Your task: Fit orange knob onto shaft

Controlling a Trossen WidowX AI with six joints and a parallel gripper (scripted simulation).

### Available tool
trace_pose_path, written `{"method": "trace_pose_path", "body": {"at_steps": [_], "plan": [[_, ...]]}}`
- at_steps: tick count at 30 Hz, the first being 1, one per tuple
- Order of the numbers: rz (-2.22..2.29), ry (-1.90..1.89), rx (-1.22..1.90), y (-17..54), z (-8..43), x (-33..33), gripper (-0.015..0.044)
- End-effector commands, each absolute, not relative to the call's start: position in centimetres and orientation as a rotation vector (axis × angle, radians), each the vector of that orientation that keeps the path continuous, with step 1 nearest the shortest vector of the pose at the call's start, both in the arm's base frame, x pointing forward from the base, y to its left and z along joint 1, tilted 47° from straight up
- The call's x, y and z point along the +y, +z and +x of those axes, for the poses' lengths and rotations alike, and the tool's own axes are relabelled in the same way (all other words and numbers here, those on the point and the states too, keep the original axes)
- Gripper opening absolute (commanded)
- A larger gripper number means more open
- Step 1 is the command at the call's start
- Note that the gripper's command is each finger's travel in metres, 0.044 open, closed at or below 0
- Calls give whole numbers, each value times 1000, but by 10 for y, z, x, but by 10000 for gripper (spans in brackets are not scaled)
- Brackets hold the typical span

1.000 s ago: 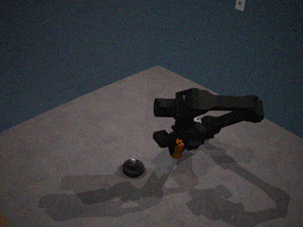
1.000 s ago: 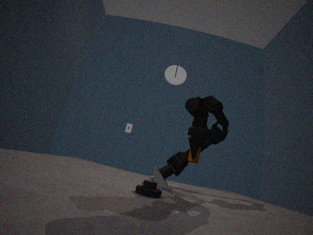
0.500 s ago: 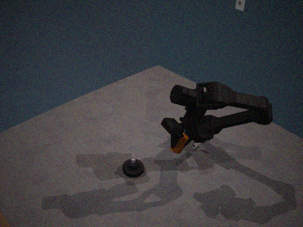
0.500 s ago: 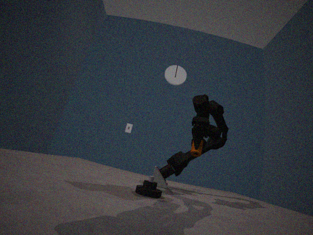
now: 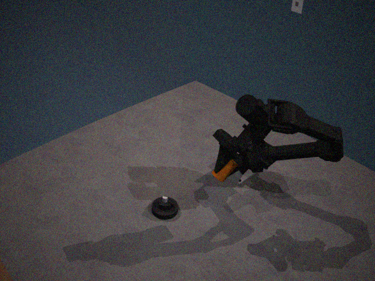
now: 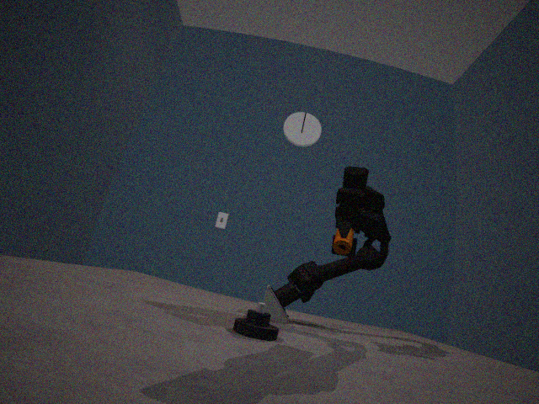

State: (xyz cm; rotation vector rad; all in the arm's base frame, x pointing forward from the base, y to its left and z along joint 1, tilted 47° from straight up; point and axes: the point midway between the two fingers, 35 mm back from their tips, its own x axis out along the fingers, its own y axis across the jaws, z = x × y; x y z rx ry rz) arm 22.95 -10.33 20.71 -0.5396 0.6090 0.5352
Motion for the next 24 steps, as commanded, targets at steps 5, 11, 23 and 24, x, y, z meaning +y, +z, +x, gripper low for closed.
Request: {"method": "trace_pose_path", "body": {"at_steps": [5, 11, 23, 24], "plan": [[-578, 377, 558, 220, 226, -111, 0], [-594, 333, 539, 224, 226, -114, 0], [-594, 333, 539, 224, 226, -114, 0], [-594, 333, 539, 224, 226, -114, 0]]}}
